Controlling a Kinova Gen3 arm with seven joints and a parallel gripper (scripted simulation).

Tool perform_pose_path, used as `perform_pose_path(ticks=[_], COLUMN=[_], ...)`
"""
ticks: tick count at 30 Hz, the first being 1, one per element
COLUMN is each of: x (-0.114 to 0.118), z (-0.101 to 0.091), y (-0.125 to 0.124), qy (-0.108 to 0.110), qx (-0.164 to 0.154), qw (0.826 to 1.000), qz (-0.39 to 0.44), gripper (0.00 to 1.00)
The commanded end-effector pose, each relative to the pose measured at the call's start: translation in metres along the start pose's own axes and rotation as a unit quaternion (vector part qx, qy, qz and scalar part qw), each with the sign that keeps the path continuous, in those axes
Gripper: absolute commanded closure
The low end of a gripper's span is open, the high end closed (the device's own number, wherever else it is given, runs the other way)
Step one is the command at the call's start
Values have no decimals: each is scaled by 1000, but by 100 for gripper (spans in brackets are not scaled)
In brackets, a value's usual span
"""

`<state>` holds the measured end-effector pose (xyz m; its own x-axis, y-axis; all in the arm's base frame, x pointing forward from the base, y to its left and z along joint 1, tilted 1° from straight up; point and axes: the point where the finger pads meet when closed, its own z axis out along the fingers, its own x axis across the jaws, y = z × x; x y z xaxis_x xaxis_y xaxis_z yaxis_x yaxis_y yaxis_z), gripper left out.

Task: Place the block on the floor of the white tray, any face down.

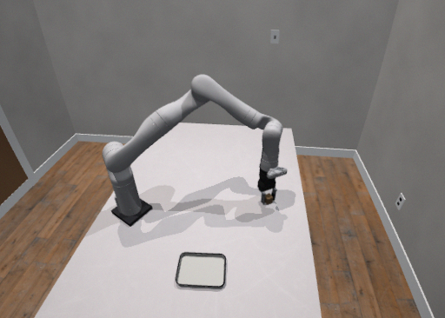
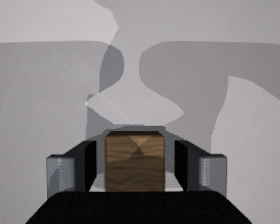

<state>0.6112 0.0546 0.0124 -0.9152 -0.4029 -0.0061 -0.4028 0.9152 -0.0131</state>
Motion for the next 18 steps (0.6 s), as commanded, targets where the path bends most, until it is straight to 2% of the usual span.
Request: perform_pose_path(ticks=[1, 10, 11, 18], x=[-1, -1, -1, -1], z=[0, 0, 0, 0], y=[0, 0, 0, 0], qy=[-1, -1, -1, -1], qx=[0, 0, 0, 0], qw=[1000, 1000, 1000, 1000], qz=[0, 0, 0, 0], gripper=[6, 6, 100, 100])
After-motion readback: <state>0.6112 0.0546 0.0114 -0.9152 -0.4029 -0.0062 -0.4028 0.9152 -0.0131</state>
